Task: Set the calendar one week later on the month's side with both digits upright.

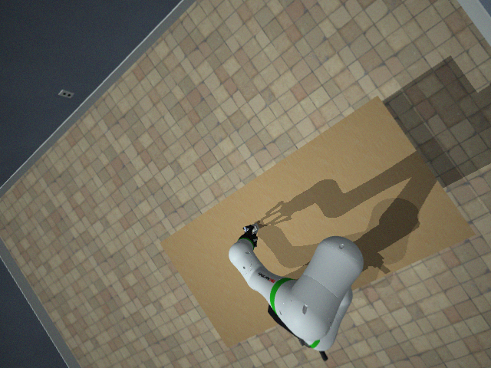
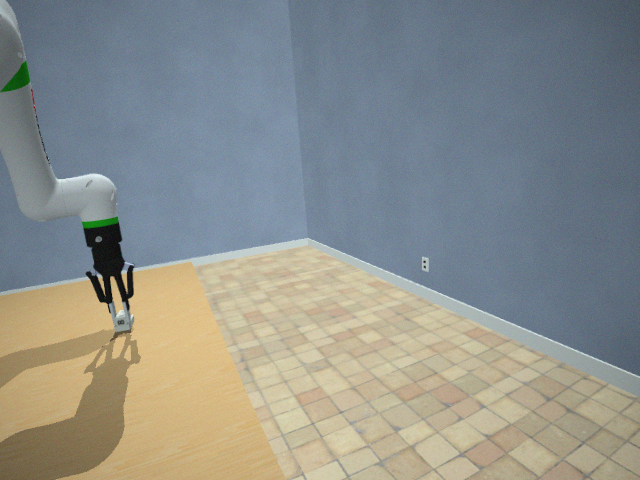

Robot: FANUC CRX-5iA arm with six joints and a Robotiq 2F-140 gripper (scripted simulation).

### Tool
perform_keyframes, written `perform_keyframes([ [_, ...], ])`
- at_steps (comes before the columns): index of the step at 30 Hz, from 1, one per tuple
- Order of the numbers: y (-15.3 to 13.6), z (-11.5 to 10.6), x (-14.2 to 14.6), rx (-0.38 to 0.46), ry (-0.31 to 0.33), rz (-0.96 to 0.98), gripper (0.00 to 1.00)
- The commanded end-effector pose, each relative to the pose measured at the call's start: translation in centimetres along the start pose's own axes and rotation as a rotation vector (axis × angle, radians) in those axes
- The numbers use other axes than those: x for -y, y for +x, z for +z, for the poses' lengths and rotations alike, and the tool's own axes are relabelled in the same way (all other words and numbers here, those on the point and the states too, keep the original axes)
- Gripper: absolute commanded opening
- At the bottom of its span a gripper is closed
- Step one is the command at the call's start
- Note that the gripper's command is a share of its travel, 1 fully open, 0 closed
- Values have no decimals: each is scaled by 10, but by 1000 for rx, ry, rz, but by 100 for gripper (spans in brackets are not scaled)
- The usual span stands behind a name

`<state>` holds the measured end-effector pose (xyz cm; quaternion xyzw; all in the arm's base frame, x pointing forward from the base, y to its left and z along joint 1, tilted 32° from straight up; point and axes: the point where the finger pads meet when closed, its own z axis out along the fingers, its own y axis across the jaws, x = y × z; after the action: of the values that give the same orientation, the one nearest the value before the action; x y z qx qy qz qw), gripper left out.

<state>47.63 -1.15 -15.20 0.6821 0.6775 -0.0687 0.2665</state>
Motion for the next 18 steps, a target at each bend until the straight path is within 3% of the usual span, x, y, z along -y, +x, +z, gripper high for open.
perform_keyframes([
  [1, 0, 0, 0, 0, 0, 0, 16],
  [13, 0, 0, 0, 0, 0, 0, 16],
  [18, 0, 0, 0, 0, 0, 0, 21],
])
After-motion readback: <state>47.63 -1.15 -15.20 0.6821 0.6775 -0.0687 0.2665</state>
